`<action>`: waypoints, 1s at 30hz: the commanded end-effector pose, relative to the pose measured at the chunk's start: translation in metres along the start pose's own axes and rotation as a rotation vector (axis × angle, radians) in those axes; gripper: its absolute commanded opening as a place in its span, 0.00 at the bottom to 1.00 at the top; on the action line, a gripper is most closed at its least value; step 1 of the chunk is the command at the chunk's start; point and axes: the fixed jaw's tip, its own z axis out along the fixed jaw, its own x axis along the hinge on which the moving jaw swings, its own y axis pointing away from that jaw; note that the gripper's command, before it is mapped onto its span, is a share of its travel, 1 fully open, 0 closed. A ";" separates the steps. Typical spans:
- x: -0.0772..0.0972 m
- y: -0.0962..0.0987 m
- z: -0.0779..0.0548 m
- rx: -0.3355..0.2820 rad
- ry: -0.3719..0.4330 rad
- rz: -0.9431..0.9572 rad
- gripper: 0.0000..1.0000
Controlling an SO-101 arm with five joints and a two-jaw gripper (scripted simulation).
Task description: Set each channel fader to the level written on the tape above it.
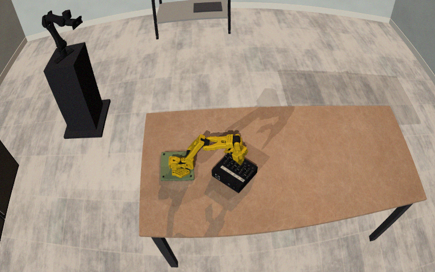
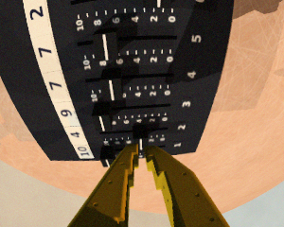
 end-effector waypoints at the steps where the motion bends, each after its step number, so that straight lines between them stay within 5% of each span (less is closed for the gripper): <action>1: -0.003 -0.001 -0.007 0.010 0.010 -0.011 0.00; 18: -0.003 0.000 -0.012 0.019 0.022 0.024 0.00; 30: -0.014 0.006 -0.016 0.009 0.007 0.578 0.00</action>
